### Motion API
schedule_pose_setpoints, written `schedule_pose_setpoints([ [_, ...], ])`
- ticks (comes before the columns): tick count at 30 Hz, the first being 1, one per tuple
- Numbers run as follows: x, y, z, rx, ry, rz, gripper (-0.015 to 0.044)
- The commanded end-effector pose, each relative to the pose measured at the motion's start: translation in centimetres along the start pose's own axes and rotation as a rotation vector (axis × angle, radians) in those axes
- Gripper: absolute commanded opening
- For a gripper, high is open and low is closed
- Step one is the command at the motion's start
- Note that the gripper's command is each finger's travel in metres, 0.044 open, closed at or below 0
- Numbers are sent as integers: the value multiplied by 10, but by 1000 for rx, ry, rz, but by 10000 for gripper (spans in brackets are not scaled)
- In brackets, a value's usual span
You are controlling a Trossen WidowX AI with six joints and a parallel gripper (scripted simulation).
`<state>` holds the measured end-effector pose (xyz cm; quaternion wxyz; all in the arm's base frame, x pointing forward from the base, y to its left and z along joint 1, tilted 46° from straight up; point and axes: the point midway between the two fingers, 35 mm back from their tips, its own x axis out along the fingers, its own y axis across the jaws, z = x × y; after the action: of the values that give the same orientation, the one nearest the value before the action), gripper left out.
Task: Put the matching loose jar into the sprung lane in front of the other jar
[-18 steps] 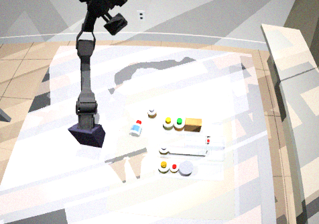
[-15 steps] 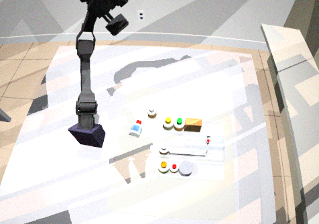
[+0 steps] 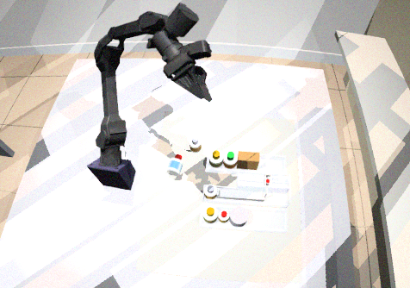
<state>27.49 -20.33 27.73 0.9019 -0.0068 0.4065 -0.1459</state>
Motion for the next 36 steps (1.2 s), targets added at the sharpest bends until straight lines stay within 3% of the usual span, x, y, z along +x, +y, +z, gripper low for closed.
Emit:
schedule_pose_setpoints([
  [1,27,54,-12,27,69,212,440],
  [8,52,164,-51,92,287,601,440],
  [16,39,267,-117,190,652,933,440],
  [36,49,311,-145,200,684,955,440],
])
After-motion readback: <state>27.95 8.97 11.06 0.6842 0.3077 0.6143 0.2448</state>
